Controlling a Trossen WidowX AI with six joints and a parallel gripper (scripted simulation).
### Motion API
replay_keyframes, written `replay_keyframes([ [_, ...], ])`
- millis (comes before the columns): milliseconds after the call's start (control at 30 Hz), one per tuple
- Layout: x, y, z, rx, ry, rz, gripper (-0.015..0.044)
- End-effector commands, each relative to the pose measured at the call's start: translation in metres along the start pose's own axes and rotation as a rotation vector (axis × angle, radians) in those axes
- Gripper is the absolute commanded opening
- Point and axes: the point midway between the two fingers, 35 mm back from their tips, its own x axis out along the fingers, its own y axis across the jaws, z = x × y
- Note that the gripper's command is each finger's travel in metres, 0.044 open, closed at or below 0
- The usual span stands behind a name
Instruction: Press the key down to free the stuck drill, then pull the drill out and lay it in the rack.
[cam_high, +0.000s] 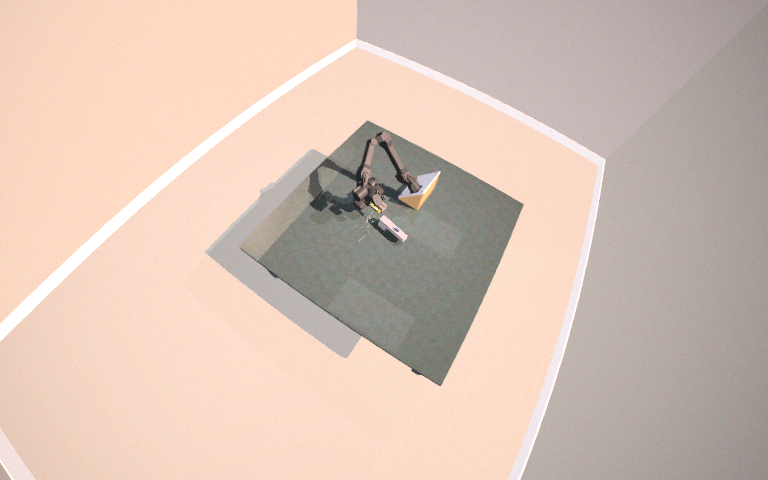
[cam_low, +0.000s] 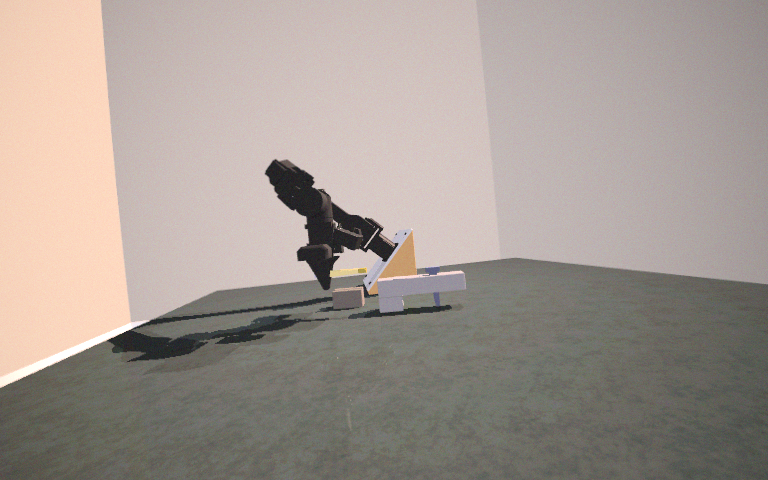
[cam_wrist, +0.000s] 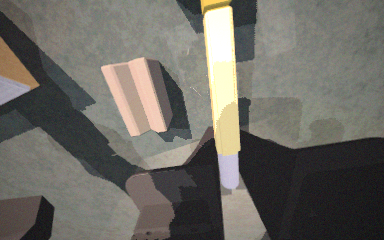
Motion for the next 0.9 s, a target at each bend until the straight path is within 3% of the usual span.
replay_keyframes([
  [0,-0.003,-0.002,-0.001,0.004,0.003,-0.004,0.0],
  [867,0.0,0.041,-0.006,0.002,0.003,-0.003,0.0],
])
